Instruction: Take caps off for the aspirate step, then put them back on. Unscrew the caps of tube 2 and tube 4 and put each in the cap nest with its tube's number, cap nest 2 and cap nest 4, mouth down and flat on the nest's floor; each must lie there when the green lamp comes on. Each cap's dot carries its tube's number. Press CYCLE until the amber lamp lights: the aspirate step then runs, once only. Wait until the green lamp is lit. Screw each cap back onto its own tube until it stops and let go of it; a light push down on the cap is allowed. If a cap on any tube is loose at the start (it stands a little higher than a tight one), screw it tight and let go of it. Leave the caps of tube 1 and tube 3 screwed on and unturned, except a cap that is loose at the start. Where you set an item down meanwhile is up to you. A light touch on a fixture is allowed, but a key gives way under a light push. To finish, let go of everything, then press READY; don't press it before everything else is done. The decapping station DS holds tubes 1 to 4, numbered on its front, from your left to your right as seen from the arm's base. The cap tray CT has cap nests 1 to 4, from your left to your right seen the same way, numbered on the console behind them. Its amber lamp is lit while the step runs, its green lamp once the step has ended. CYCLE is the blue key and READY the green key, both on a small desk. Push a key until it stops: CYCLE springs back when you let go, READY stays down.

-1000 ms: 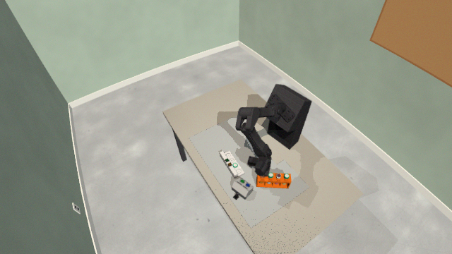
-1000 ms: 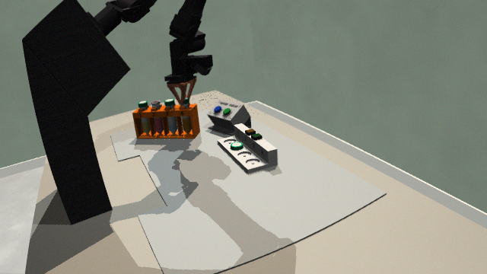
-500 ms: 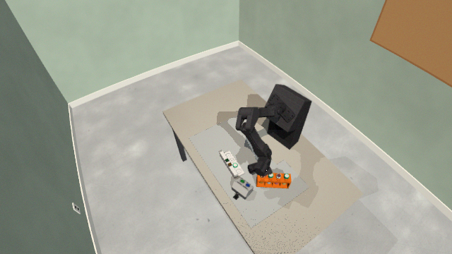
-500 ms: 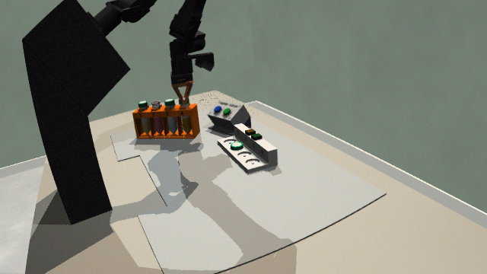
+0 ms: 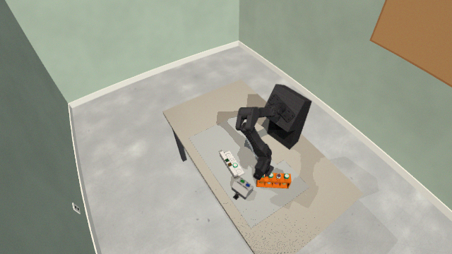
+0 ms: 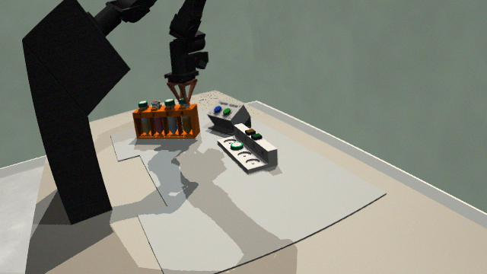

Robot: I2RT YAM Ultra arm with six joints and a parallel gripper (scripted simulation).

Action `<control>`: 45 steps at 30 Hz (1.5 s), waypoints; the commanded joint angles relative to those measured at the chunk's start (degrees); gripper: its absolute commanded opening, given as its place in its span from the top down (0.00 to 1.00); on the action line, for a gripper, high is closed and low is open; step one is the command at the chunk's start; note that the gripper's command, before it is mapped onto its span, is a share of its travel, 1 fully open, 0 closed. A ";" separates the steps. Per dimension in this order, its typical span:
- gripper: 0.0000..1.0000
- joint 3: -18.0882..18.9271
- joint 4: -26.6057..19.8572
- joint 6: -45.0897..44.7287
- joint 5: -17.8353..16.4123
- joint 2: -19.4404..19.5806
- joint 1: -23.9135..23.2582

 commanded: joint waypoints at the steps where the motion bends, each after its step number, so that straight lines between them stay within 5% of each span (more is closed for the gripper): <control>1: 1.00 -0.06 0.03 -13.26 0.07 -0.39 0.14; 27: 1.00 -0.09 -0.05 -81.99 0.09 -0.47 0.17; 34: 1.00 -0.09 -0.07 -94.46 0.10 -0.48 0.19; 40: 1.00 -0.09 -0.06 -94.46 0.09 -0.48 0.18; 41: 0.51 -0.09 -0.06 -94.46 0.09 -0.48 0.18; 45: 0.51 -0.09 -0.06 -94.46 0.09 -0.48 0.18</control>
